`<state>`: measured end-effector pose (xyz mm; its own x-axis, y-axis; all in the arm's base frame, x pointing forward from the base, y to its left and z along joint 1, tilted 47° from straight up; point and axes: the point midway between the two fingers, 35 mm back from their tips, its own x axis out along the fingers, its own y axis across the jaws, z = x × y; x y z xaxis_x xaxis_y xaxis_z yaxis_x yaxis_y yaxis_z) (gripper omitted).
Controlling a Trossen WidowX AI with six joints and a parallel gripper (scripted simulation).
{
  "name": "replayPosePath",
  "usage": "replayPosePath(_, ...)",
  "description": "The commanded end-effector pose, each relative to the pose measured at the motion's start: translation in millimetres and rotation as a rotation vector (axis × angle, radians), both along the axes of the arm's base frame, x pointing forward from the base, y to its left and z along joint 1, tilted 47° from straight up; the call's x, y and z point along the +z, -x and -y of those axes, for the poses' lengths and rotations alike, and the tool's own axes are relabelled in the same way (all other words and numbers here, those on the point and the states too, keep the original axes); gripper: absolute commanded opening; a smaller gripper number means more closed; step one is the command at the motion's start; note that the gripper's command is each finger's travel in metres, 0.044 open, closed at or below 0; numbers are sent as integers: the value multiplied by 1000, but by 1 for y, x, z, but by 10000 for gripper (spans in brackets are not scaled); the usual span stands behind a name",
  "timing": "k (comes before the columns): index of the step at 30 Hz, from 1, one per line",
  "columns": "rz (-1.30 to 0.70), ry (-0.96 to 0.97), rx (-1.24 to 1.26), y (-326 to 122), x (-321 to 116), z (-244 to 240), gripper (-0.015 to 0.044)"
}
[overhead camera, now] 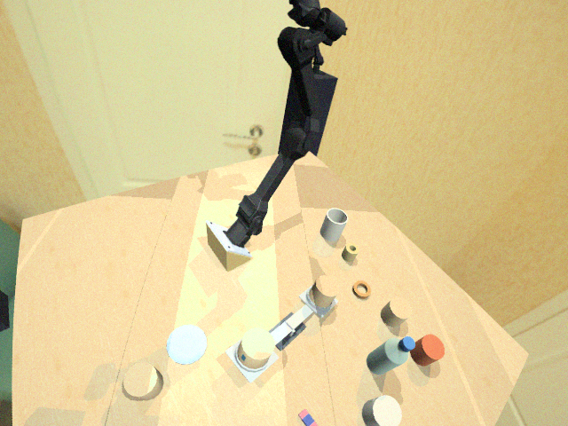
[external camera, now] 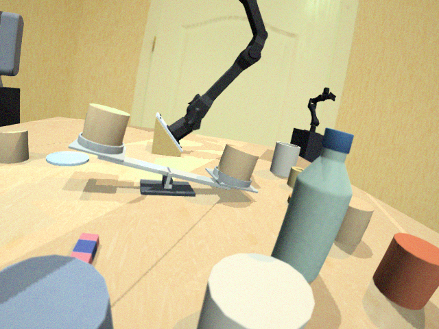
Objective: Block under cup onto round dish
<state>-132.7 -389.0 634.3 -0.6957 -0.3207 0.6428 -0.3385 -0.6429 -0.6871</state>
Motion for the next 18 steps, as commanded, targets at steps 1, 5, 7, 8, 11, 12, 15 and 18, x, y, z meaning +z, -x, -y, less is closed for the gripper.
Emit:
replayPosePath(1, -14, -74, 33, -10, -12, 16, 440)
replayPosePath(5, -20, -128, 39, -17, -20, 23, 440)
replayPosePath(7, -29, -152, 55, -20, -24, 29, 440)
replayPosePath(8, -35, -168, 65, -22, -27, 33, 440)
replayPosePath(11, -59, -238, 113, -30, -39, 51, 440)
replayPosePath(12, -66, -262, 130, -33, -44, 57, 440)
replayPosePath(15, -87, -334, 182, -43, -58, 73, 440)
replayPosePath(18, -102, -403, 237, -53, -74, 89, 440)
